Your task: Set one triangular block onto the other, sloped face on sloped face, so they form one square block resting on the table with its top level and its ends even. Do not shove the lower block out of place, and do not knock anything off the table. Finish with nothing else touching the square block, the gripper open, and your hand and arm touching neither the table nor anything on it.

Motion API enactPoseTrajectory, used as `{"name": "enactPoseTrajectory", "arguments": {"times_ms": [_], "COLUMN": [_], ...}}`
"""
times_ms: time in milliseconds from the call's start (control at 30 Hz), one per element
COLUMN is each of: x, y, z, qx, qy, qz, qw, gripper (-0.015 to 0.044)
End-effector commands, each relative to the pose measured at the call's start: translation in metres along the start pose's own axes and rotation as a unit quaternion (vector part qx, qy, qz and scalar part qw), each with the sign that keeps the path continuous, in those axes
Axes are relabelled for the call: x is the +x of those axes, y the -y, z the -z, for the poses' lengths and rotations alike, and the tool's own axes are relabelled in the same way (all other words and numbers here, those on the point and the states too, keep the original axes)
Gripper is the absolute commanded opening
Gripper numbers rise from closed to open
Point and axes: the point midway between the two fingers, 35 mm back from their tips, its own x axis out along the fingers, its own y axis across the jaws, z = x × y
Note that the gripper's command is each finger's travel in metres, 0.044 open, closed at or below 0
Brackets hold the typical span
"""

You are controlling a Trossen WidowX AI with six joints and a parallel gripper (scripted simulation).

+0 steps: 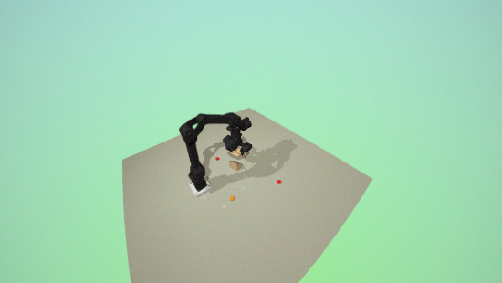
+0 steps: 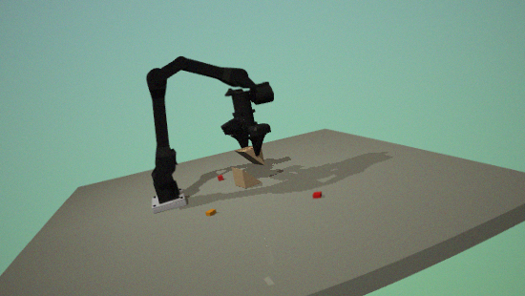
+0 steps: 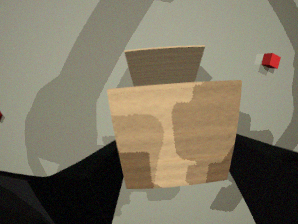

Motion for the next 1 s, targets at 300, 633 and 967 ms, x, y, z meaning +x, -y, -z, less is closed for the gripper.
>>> {"name": "enactPoseTrajectory", "arguments": {"times_ms": [300, 633, 967], "x": [0.029, 0.028, 0.028], "y": [0.000, 0.000, 0.000], "z": [-0.013, -0.012, -0.011], "qx": [-0.001, -0.001, -0.001], "qy": [0.000, -0.002, -0.003], "qz": [0.000, 0.003, 0.004], "qw": [1.000, 1.000, 1.000], "gripper": [0.0000, 0.0000, 0.0000]}}
